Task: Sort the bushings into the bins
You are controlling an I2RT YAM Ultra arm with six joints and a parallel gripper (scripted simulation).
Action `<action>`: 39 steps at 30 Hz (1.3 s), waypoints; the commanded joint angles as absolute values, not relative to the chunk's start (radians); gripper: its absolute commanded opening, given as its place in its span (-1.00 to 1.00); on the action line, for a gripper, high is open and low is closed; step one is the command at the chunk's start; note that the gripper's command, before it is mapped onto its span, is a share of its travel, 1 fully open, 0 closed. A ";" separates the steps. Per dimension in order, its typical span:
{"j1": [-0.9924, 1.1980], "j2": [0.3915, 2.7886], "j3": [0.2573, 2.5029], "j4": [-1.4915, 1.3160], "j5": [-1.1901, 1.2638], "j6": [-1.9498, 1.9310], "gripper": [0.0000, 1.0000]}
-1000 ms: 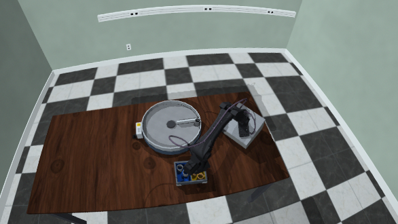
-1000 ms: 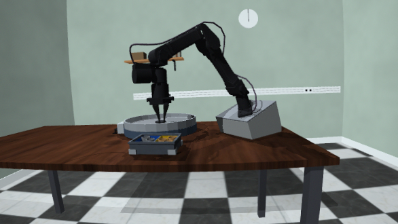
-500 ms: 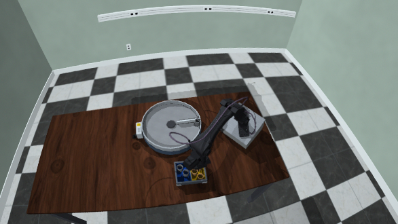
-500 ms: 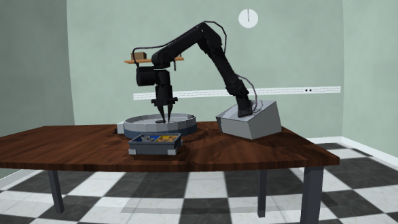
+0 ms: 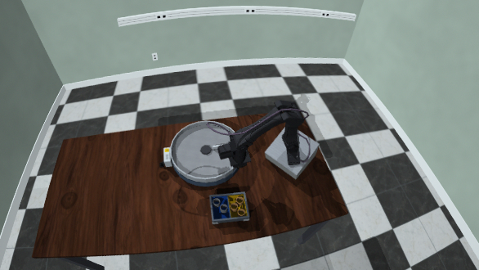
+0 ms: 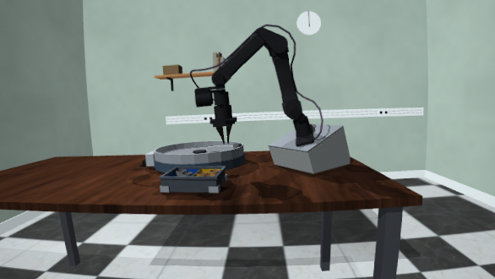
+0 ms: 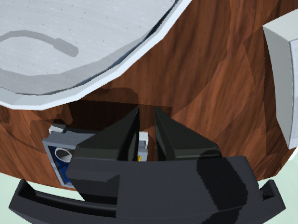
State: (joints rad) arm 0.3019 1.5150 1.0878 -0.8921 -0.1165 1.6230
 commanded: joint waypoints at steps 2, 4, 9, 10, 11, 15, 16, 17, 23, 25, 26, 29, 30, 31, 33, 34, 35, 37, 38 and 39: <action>0.078 1.491 1.007 -0.834 -0.198 1.312 -0.72; -0.029 1.507 1.033 -0.821 -0.216 1.205 -0.72; -0.172 1.559 1.043 -0.841 -0.281 1.052 -0.72; -0.205 1.574 1.048 -0.841 -0.287 1.018 -0.72; -0.235 1.587 1.053 -0.842 -0.294 0.987 -0.72; -0.310 1.632 1.077 -0.852 -0.313 0.902 -0.72; -0.319 1.639 1.081 -0.855 -0.316 0.890 -0.72; -0.325 1.644 1.085 -0.857 -0.318 0.882 -0.72; -0.326 1.618 1.092 -0.864 -0.323 0.870 -0.72; -0.326 1.618 1.092 -0.864 -0.323 0.870 -0.72; -0.327 1.619 1.093 -0.864 -0.316 0.870 -0.72; -0.327 1.619 1.093 -0.865 -0.315 0.870 -0.72; -0.327 1.619 1.093 -0.865 -0.315 0.870 -0.72; -0.327 1.619 1.093 -0.865 -0.315 0.869 -0.72; -0.327 1.619 1.093 -0.865 -0.315 0.869 -0.72; -0.327 1.619 1.093 -0.865 -0.315 0.870 -0.72; -0.327 1.619 1.093 -0.865 -0.315 0.871 -0.72; -0.327 1.619 1.093 -0.865 -0.315 0.872 -0.72; -0.327 1.619 1.093 -0.865 -0.315 0.872 -0.72; -0.327 1.619 1.093 -0.865 -0.315 0.872 -0.72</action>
